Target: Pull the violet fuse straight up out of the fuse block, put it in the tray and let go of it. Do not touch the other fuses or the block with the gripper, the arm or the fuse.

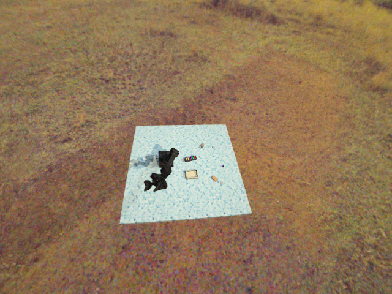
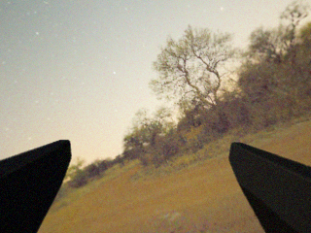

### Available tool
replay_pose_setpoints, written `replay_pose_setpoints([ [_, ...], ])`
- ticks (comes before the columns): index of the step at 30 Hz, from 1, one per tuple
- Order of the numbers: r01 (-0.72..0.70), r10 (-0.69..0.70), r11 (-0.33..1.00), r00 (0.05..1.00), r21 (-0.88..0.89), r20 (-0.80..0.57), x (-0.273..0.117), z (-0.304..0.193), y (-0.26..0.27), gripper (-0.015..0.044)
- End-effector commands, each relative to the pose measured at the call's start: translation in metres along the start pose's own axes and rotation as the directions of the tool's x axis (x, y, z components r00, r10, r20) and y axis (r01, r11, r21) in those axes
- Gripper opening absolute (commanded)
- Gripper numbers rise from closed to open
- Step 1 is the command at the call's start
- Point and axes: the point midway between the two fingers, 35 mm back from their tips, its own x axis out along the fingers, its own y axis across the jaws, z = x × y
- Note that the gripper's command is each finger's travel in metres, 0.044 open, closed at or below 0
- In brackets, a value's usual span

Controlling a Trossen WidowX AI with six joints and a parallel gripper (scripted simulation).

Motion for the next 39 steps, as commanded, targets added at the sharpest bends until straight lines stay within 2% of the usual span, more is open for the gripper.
replay_pose_setpoints([
  [1,0.005,-0.005,1.000,1.000,0.005,-0.005,0.000,-0.002,-0.002,0.0374],
  [7,0.158,-0.131,0.977,0.974,0.146,-0.184,0.006,-0.067,-0.050,0.0216],
  [12,0.307,-0.211,0.924,0.906,0.227,-0.366,-0.005,-0.138,-0.080,0.0085],
  [13,0.336,-0.223,0.911,0.888,0.237,-0.402,-0.010,-0.153,-0.084,0.0074],
  [19,0.500,-0.264,0.829,0.745,0.251,-0.613,-0.049,-0.241,-0.095,0.0074],
  [25,0.623,-0.247,0.755,0.558,0.204,-0.792,-0.110,-0.320,-0.083,0.0074],
  [32,0.710,-0.190,0.699,0.301,0.086,-0.935,-0.205,-0.390,-0.049,0.0074],
  [39,0.722,-0.128,0.688,0.025,-0.071,-0.991,-0.316,-0.428,-0.003,0.0074],
])
